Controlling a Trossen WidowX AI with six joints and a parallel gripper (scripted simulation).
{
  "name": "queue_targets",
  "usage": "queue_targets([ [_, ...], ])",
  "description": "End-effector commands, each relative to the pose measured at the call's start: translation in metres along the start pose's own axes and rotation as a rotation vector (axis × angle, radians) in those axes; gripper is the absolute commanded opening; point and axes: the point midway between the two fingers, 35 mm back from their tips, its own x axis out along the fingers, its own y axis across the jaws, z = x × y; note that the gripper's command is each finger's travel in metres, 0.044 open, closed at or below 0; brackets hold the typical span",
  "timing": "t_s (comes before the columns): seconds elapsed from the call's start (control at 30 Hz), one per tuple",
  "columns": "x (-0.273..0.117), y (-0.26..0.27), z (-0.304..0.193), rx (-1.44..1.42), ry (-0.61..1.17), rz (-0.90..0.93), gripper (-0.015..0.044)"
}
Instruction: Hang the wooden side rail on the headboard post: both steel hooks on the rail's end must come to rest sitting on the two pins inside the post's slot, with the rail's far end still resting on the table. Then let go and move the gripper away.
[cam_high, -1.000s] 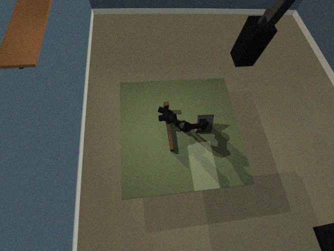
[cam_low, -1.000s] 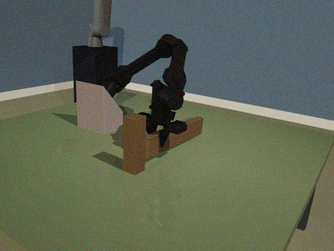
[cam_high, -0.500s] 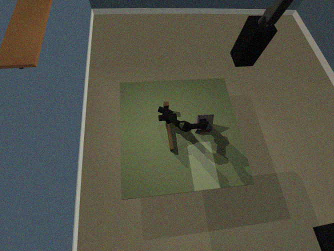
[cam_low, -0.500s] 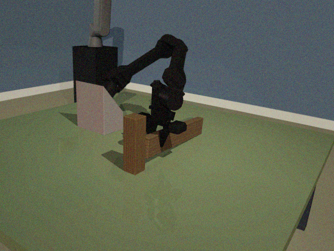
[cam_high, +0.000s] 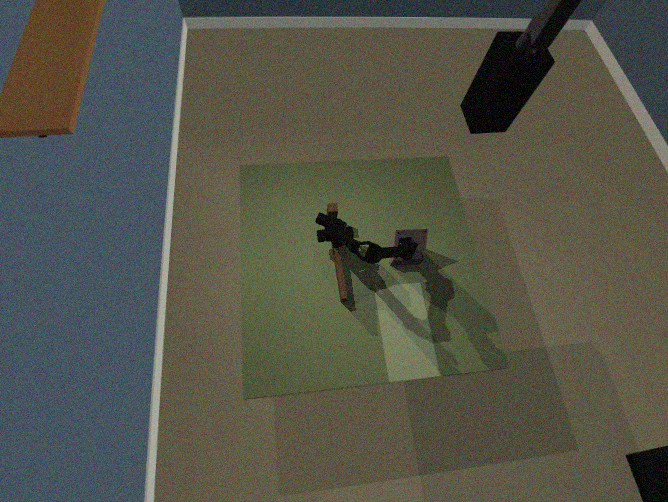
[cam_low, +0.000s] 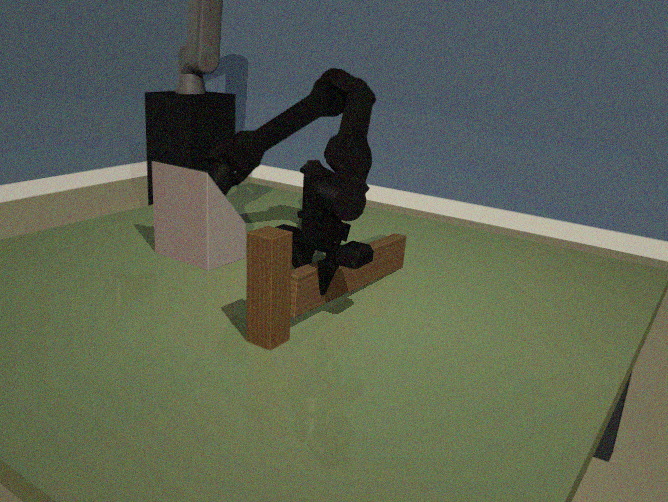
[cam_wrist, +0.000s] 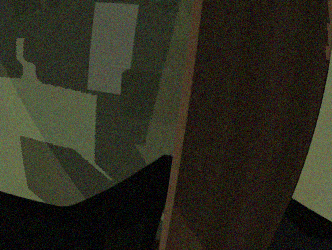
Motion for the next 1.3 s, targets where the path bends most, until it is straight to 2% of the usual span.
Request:
queue_targets([
  [0.0,-0.0038,-0.0006,-0.0039,-0.001,0.005,-0.011,0.0],
  [1.27,-0.0044,-0.0004,-0.0076,-0.001,0.005,-0.011,0.0],
])
